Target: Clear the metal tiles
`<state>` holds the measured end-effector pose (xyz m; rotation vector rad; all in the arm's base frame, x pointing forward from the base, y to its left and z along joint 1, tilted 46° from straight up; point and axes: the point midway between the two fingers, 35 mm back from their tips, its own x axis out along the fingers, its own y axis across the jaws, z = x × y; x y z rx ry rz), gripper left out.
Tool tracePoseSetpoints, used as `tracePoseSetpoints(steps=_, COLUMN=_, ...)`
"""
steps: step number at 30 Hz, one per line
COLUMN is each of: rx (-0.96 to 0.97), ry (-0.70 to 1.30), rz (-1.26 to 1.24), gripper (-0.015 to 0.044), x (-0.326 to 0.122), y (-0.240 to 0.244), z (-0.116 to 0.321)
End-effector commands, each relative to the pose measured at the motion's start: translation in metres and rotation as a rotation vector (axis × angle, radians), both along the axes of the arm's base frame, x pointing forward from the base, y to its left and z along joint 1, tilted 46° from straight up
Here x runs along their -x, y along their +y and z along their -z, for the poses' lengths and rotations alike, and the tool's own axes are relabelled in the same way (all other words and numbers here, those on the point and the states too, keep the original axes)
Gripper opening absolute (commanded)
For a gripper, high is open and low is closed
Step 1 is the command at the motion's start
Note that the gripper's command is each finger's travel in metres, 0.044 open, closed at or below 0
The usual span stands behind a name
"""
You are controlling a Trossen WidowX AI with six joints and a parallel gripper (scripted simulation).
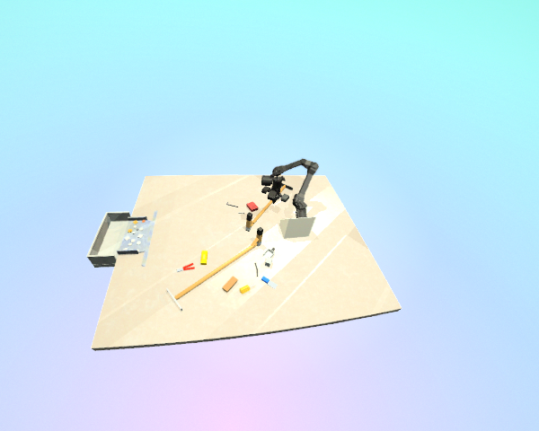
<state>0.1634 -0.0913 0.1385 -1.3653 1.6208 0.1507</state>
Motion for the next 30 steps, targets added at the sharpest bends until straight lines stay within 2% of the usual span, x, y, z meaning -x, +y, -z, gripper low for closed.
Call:
tracePoseSetpoints(steps=1, rx=-0.005, ry=0.008, rz=-0.001, gripper=0.0, x=0.0, y=-0.005, z=0.008)
tracePoseSetpoints(steps=30, rx=0.006, ry=0.001, rz=-0.005, gripper=0.0, x=-0.003, y=-0.039, z=0.037)
